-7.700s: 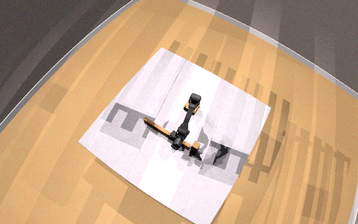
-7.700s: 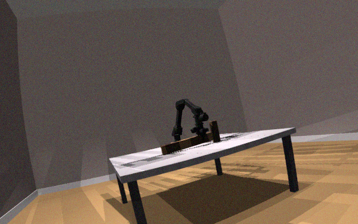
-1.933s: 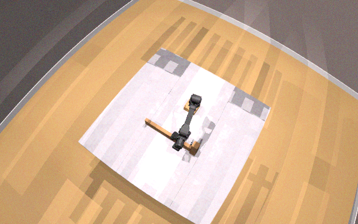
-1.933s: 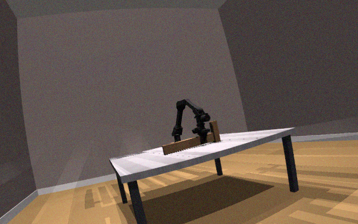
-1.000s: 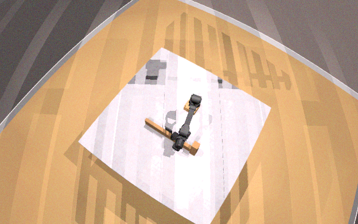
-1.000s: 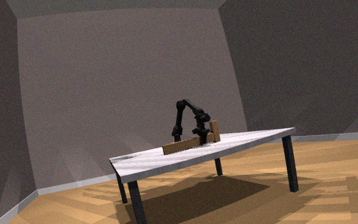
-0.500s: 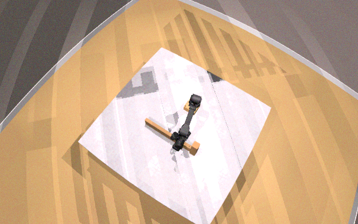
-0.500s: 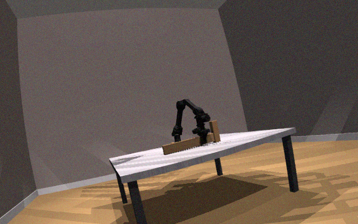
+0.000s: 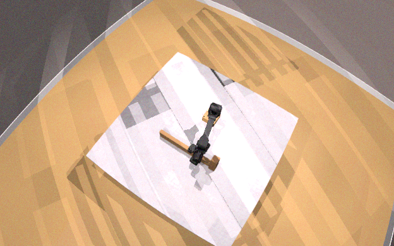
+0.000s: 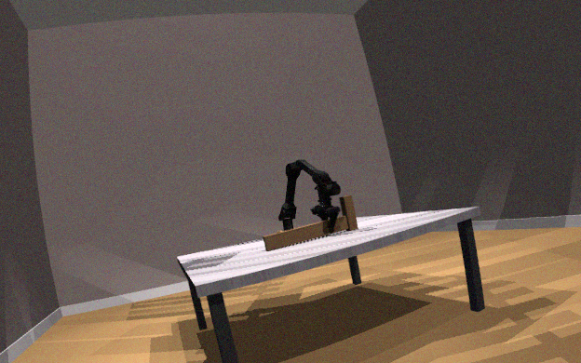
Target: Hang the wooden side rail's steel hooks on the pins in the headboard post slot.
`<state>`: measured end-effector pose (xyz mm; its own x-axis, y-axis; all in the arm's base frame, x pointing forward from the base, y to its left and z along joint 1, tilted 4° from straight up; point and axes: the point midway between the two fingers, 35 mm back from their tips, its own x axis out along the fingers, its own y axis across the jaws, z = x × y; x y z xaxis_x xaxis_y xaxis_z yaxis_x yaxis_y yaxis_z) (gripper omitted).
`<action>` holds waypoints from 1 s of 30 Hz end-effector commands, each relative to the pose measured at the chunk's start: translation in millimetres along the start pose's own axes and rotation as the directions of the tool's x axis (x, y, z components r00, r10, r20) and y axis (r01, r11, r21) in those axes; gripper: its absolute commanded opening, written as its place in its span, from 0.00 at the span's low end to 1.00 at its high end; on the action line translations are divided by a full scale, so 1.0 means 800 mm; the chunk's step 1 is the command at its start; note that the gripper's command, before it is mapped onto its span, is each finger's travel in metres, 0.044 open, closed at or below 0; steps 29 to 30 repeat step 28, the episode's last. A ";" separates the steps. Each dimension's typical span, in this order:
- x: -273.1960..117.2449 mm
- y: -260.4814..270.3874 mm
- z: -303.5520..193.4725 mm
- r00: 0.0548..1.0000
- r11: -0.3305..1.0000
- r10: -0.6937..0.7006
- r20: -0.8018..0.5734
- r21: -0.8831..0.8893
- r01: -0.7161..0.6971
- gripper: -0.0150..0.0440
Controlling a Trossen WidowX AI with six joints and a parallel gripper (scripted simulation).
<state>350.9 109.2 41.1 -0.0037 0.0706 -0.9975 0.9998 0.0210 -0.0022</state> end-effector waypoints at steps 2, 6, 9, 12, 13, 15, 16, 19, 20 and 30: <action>-0.032 0.003 -0.001 1.000 1.000 0.024 -0.008 -0.005 -0.024 1.00; -0.032 0.003 -0.001 1.000 1.000 0.024 -0.008 -0.005 -0.024 1.00; -0.032 0.003 0.011 1.000 1.000 0.024 -0.008 -0.005 -0.024 1.00; -0.032 0.003 0.034 1.000 1.000 0.024 -0.006 -0.005 -0.024 1.00; -0.032 0.003 0.037 1.000 1.000 0.024 -0.006 -0.005 -0.024 1.00; -0.032 0.003 0.037 1.000 1.000 0.024 -0.006 -0.005 -0.024 1.00; -0.032 0.003 0.037 1.000 1.000 0.024 -0.006 -0.005 -0.024 1.00; -0.030 0.004 0.033 1.000 1.000 0.019 -0.002 0.006 -0.019 1.00; -0.030 0.004 0.033 1.000 1.000 0.019 -0.002 0.006 -0.019 1.00; -0.030 0.004 0.033 1.000 1.000 0.019 -0.002 0.006 -0.019 1.00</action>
